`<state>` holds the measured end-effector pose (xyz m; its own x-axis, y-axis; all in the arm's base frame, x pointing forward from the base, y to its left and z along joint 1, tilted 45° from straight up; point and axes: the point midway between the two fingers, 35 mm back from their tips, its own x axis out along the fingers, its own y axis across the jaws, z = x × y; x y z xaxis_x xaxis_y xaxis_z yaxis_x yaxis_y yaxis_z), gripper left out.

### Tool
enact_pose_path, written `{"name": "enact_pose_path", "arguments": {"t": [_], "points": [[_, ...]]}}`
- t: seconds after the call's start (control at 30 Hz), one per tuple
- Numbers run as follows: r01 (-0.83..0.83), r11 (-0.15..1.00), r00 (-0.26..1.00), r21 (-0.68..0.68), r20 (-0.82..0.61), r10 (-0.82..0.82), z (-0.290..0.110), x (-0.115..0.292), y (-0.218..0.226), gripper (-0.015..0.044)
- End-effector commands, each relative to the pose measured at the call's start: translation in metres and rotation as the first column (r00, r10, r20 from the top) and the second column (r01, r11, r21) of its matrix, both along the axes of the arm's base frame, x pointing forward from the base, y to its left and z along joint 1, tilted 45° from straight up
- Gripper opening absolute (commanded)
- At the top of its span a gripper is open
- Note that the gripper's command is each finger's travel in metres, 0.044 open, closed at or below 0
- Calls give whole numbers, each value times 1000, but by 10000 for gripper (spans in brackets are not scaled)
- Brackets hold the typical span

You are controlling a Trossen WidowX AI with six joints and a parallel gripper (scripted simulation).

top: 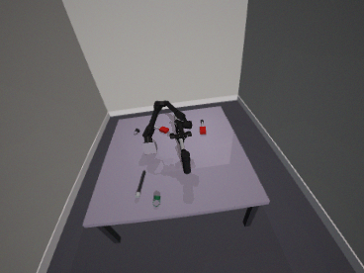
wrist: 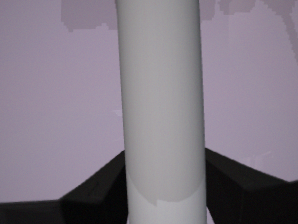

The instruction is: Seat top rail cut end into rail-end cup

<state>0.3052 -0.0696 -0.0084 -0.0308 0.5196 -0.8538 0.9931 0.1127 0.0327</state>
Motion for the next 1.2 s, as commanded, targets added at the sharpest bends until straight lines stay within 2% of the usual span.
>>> {"name": "enact_pose_path", "arguments": {"t": [0.0, 1.17], "points": [[18, 999, 1000, -31, 23, -17, 1, 8, -16, 0], [18, 999, 1000, -32, 23, -17, -4, 6, -26, 0]]}}
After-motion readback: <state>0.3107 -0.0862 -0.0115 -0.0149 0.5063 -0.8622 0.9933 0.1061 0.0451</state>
